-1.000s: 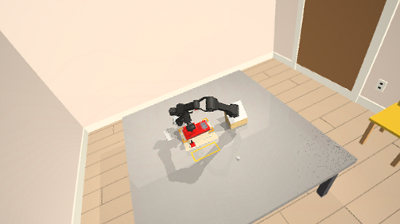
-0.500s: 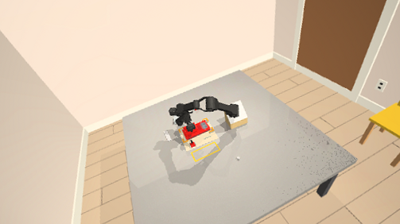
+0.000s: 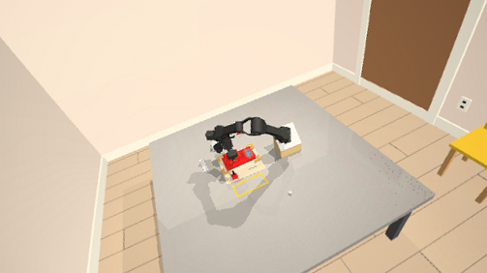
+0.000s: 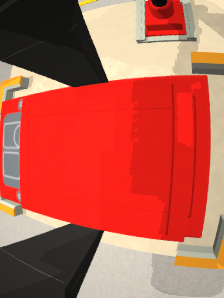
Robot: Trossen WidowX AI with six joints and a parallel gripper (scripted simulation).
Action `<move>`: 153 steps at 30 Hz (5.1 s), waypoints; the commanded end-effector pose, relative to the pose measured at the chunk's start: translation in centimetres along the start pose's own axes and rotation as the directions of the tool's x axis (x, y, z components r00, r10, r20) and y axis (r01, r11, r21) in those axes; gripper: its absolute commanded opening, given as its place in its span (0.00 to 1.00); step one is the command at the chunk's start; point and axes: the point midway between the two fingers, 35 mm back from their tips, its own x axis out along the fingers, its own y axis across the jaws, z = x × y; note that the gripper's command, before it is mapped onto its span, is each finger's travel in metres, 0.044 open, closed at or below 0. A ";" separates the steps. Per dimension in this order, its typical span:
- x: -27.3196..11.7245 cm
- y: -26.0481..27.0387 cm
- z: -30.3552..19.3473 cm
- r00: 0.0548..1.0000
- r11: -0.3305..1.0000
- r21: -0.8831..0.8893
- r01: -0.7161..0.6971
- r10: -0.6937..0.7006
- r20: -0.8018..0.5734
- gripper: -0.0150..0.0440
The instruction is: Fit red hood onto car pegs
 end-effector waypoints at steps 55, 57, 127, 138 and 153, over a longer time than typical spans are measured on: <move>0.1 -0.1 0.0 1.000 1.000 -0.003 0.004 -0.004 0.004 0.25; 0.0 -0.1 0.0 1.000 1.000 -0.003 0.004 -0.004 0.004 0.25; 1.5 0.0 0.3 1.000 1.000 -0.005 0.006 -0.006 0.024 0.43; 1.5 0.0 0.3 1.000 1.000 -0.005 0.006 -0.006 0.024 0.92; -5.5 -0.1 0.5 1.000 1.000 -0.004 0.002 -0.002 -0.005 1.00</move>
